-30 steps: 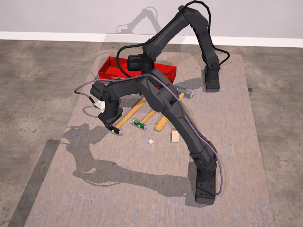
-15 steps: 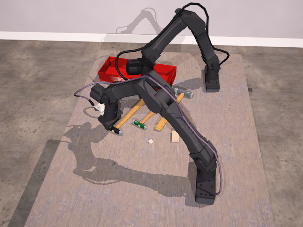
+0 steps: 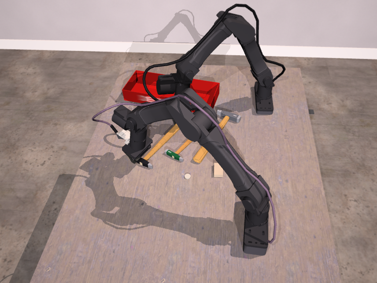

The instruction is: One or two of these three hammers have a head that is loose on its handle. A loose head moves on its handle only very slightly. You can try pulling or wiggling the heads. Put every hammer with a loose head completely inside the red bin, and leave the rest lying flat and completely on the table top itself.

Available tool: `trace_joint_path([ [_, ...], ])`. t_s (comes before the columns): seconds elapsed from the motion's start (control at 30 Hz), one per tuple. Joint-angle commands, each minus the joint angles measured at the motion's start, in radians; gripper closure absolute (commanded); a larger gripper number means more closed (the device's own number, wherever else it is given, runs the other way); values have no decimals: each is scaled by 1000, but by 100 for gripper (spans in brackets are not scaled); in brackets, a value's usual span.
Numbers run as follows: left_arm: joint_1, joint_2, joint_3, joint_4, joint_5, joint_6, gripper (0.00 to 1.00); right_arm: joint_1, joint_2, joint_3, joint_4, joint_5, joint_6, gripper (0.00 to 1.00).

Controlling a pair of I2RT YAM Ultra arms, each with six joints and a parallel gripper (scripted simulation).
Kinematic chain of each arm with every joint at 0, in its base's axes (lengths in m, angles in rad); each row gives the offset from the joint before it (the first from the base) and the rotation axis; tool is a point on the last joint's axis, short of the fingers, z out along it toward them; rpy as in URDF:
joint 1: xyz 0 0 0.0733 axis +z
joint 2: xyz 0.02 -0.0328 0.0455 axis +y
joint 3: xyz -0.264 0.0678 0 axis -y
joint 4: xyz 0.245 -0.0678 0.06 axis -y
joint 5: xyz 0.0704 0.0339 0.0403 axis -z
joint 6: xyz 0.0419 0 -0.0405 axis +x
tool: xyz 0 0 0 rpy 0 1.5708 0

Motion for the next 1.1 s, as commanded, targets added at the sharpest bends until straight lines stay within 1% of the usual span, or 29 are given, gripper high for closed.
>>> trace_joint_path([
  [0.0, -2, -14, 37, 4, 9, -6, 59, 4, -22, -10, 19, -1, 0, 70],
  [0.07, -1, -13, 28, 3, 3, -2, 59, 4, -22, -10, 19, -1, 0, 73],
  [0.13, -1, -13, 28, 3, 3, -2, 59, 4, -22, -10, 19, -1, 0, 73],
  [0.27, -1, -13, 28, 3, 3, -2, 59, 2, -25, -14, 20, -3, -5, 79],
  [0.33, -1, -13, 28, 3, 3, -2, 59, 2, -25, -14, 20, -3, -4, 100],
  [0.4, -1, -13, 28, 3, 3, -2, 59, 2, -25, -14, 20, -3, -4, 100],
  [0.43, -1, -13, 28, 3, 3, -2, 59, 2, -25, -14, 20, -3, -4, 89],
  [0.47, -1, -13, 28, 3, 3, -2, 68, 2, -25, -14, 20, -3, -4, 79],
  [0.53, -1, -13, 28, 3, 3, -2, 68, 2, -16, -4, 7, -1, -1, 79],
  [0.57, 0, -21, 24, 12, 9, -1, 72, 2, -16, -4, 7, -1, -1, 79],
  [0.7, 0, -27, 20, 18, 9, -1, 72, 2, -16, -4, 7, -1, -1, 79],
  [0.73, 0, -26, 20, 8, 9, -1, 76, 2, -16, -4, 7, -1, -1, 79],
  [0.8, 0, -31, 13, 22, 10, -1, 76, 2, -16, -4, 7, -1, -1, 79],
  [0.83, 0, -31, 13, 22, 10, -1, 80, 2, -16, -4, 7, -1, -1, 79],
  [0.9, 0, -32, 10, 23, 9, -1, 80, 2, -16, -4, 7, -1, -1, 79],
  [1.0, 0, -34, 7, 21, 9, -1, 85, 2, -16, -4, 7, -1, -1, 79],
  [1.03, 0, -35, -4, 26, 10, -1, 96, 2, -16, -4, 7, -1, -1, 79],
  [1.07, 1, -37, -10, 28, 10, 0, 100, 2, -16, -4, 7, -1, -1, 79],
])
